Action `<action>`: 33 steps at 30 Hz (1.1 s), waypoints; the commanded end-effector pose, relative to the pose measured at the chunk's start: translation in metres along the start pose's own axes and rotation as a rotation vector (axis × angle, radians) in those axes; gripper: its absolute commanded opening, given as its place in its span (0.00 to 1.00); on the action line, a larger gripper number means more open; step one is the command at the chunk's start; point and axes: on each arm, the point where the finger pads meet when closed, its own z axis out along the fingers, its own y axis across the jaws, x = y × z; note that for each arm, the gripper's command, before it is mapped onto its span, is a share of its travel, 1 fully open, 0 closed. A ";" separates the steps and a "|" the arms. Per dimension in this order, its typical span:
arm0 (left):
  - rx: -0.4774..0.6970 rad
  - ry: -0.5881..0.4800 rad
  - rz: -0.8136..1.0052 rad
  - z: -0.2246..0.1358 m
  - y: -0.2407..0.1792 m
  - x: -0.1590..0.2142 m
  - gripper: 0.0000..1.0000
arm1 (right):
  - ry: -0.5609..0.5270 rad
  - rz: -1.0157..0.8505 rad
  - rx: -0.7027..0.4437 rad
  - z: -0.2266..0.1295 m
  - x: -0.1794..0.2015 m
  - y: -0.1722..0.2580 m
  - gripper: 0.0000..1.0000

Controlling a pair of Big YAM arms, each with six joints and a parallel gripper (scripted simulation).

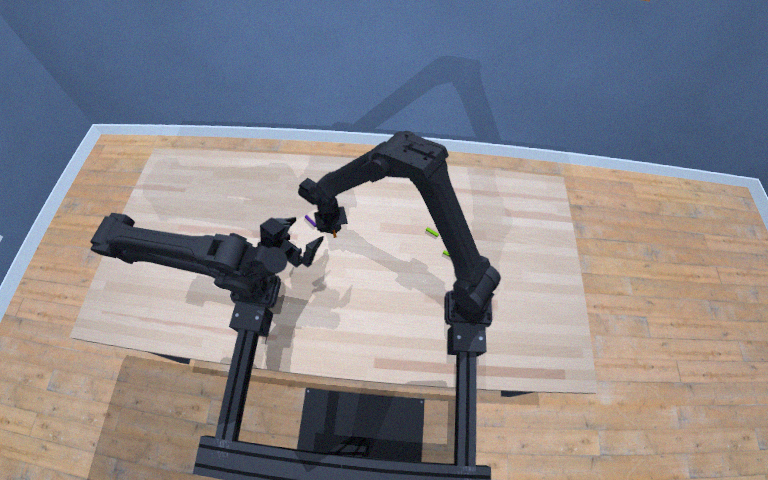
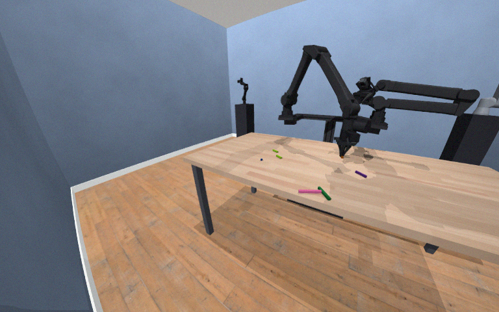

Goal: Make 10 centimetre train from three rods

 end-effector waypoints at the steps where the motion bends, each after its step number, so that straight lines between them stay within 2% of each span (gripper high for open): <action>1: 0.005 -0.009 -0.018 -0.003 -0.001 -0.010 1.00 | -0.042 -0.048 -0.029 -0.015 -0.011 -0.067 0.02; 4: 0.005 -0.009 -0.018 -0.003 -0.001 -0.010 1.00 | -0.042 -0.054 -0.027 -0.015 -0.008 -0.107 0.02; 6: 0.005 -0.009 -0.018 -0.003 -0.001 -0.010 1.00 | -0.042 -0.054 -0.027 -0.015 -0.008 -0.107 0.02; 21: 0.005 -0.009 -0.018 -0.003 -0.001 -0.010 1.00 | -0.039 -0.068 -0.011 -0.019 0.008 -0.303 0.02; 23: 0.005 -0.009 -0.018 -0.003 -0.001 -0.010 1.00 | -0.039 -0.068 -0.011 -0.019 0.008 -0.303 0.02; 24: 0.005 -0.009 -0.018 -0.003 -0.001 -0.010 1.00 | -0.039 -0.070 -0.010 -0.020 0.009 -0.317 0.02; 30: 0.005 -0.009 -0.018 -0.003 -0.001 -0.010 1.00 | -0.065 -0.056 0.000 -0.028 -0.004 -0.393 0.02; 33: 0.005 -0.009 -0.018 -0.003 -0.001 -0.010 1.00 | -0.039 -0.041 -0.003 -0.010 0.005 -0.418 0.02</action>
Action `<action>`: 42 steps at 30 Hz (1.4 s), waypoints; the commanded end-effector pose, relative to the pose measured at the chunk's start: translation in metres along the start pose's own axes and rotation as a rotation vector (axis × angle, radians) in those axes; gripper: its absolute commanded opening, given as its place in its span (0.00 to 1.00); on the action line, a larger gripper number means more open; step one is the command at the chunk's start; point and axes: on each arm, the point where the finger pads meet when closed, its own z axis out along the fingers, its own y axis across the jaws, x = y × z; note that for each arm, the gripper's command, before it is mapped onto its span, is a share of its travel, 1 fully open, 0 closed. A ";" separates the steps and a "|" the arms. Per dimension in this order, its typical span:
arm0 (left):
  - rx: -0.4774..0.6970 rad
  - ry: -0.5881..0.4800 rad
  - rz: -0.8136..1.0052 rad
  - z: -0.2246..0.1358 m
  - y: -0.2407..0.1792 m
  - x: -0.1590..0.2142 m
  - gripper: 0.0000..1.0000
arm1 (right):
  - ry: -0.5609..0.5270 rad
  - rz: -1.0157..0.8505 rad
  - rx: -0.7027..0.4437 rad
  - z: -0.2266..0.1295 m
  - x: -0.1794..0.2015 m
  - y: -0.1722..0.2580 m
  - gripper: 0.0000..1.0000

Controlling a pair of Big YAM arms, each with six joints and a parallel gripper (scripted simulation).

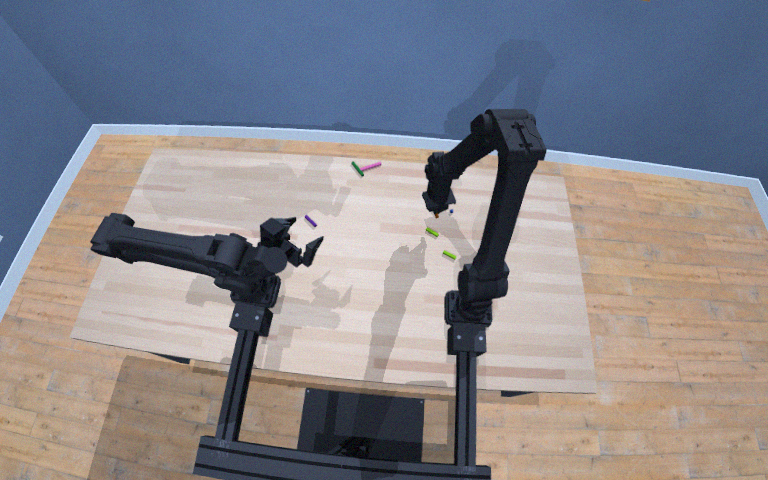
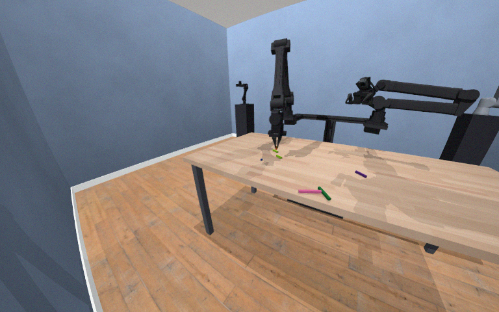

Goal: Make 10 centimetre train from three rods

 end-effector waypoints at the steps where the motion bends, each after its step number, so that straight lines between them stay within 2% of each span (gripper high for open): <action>1: 0.005 -0.009 -0.018 -0.003 -0.001 -0.010 1.00 | -0.028 -0.055 -0.013 0.009 -0.014 -0.060 0.02; 4: 0.005 -0.009 -0.018 -0.003 -0.001 -0.010 1.00 | -0.030 -0.033 -0.011 0.017 -0.013 -0.080 0.02; 9: 0.005 -0.009 -0.018 -0.003 -0.001 -0.010 1.00 | -0.033 -0.012 -0.014 0.024 -0.012 -0.086 0.02; 20: 0.005 -0.009 -0.018 -0.003 -0.001 -0.010 1.00 | -0.031 -0.012 -0.013 0.051 -0.012 -0.086 0.02; 30: 0.005 -0.009 -0.018 -0.003 -0.001 -0.010 1.00 | -0.025 -0.009 -0.015 0.051 -0.009 -0.086 0.02; 42: 0.005 -0.009 -0.018 -0.003 -0.001 -0.010 1.00 | -0.025 -0.013 -0.015 0.070 -0.010 -0.084 0.02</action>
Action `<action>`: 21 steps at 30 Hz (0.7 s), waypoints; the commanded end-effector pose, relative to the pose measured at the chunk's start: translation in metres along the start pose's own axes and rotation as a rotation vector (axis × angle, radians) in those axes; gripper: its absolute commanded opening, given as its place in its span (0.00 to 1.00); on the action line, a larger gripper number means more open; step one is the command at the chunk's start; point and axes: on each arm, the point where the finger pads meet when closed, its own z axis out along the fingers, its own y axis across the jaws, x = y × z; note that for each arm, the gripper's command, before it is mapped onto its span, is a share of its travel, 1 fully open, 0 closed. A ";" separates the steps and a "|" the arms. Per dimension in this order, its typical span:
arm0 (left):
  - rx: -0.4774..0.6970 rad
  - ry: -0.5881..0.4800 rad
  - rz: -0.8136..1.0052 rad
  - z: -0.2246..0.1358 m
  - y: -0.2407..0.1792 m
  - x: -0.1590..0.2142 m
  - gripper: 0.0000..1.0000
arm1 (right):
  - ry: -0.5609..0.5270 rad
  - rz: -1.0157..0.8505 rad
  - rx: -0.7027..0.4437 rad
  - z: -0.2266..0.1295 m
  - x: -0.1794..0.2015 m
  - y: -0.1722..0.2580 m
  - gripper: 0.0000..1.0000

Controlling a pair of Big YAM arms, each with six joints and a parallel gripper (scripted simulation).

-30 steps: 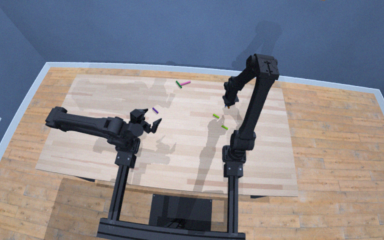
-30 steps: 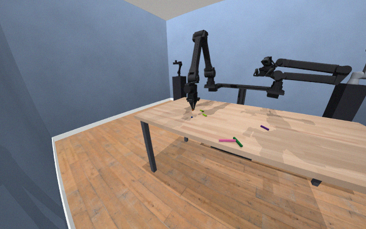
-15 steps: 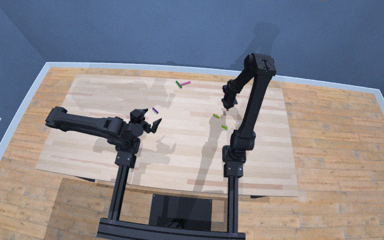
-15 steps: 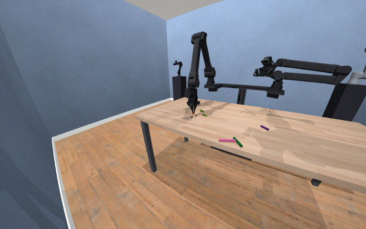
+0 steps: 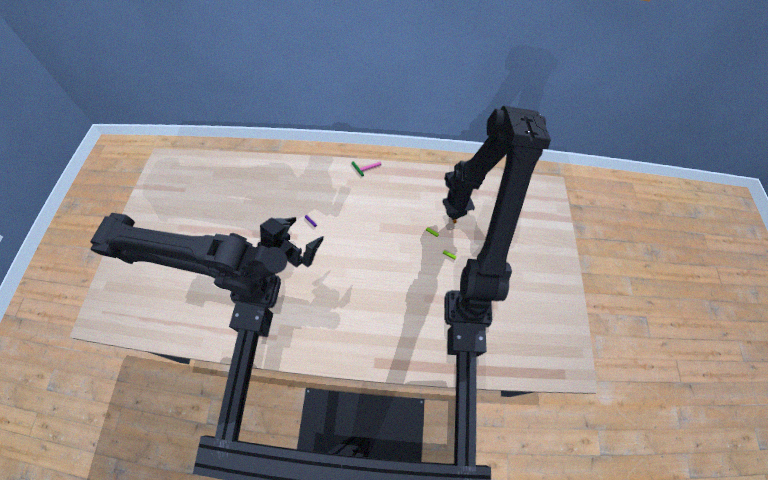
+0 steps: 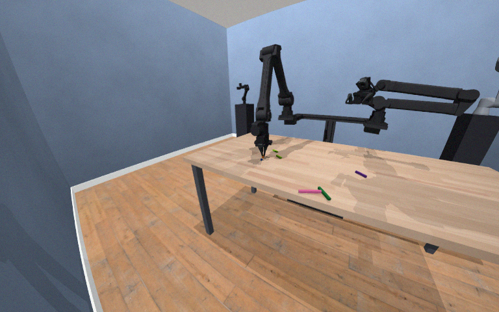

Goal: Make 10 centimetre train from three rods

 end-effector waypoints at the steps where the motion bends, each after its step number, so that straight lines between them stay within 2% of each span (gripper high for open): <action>1: 0.005 -0.009 -0.018 -0.003 -0.001 -0.010 1.00 | -0.023 -0.006 0.005 0.009 -0.012 -0.005 0.02; 11: 0.005 -0.009 -0.018 -0.003 -0.001 -0.010 1.00 | -0.021 -0.006 0.004 0.018 -0.009 -0.005 0.02; 14: 0.005 -0.009 -0.018 -0.003 -0.001 -0.010 1.00 | -0.019 -0.004 0.004 0.004 -0.007 -0.001 0.02; 21: 0.005 -0.009 -0.018 -0.003 -0.001 -0.010 1.00 | -0.007 0.008 -0.002 0.011 -0.015 -0.011 0.02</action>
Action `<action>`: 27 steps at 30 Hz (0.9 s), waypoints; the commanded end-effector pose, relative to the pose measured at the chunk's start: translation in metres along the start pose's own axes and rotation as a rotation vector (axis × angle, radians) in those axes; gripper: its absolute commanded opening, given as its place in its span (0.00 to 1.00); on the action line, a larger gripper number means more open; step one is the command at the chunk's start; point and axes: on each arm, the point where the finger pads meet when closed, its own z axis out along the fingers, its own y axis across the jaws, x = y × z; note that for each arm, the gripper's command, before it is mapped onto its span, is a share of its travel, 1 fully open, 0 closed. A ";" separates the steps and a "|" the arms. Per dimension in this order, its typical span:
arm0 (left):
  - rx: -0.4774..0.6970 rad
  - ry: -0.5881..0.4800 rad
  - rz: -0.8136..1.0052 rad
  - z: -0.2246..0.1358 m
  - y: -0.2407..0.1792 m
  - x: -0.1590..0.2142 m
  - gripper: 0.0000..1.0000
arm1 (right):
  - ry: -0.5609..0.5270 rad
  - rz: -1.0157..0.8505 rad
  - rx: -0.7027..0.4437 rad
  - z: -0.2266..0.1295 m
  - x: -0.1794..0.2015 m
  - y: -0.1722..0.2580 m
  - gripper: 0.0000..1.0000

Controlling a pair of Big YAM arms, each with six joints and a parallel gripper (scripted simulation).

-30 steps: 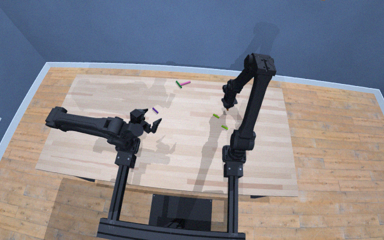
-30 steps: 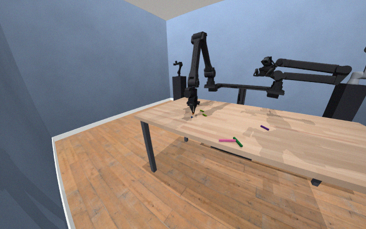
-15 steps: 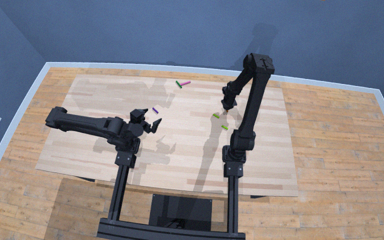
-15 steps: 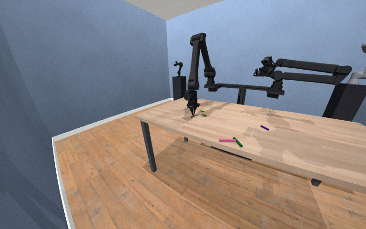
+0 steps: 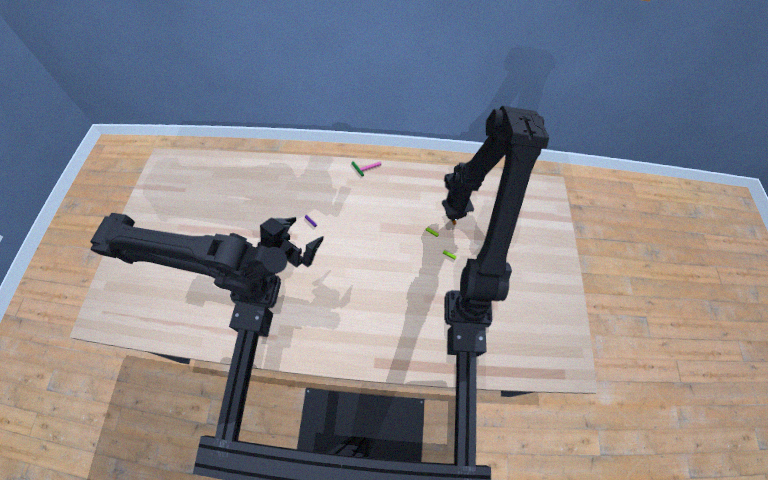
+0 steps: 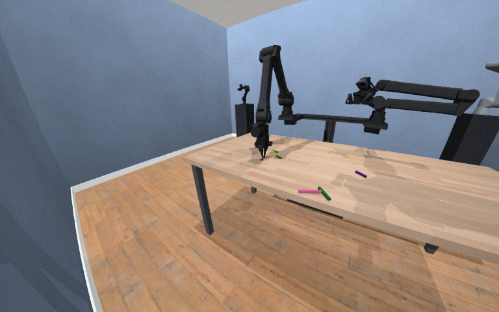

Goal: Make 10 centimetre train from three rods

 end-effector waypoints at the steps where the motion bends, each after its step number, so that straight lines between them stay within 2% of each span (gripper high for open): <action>1: 0.005 -0.009 -0.018 -0.003 -0.001 -0.010 1.00 | -0.006 0.008 -0.003 0.002 -0.015 -0.011 0.02; 27: 0.005 -0.009 -0.018 -0.003 -0.001 -0.010 1.00 | 0.001 -0.006 0.002 0.004 -0.020 -0.007 0.02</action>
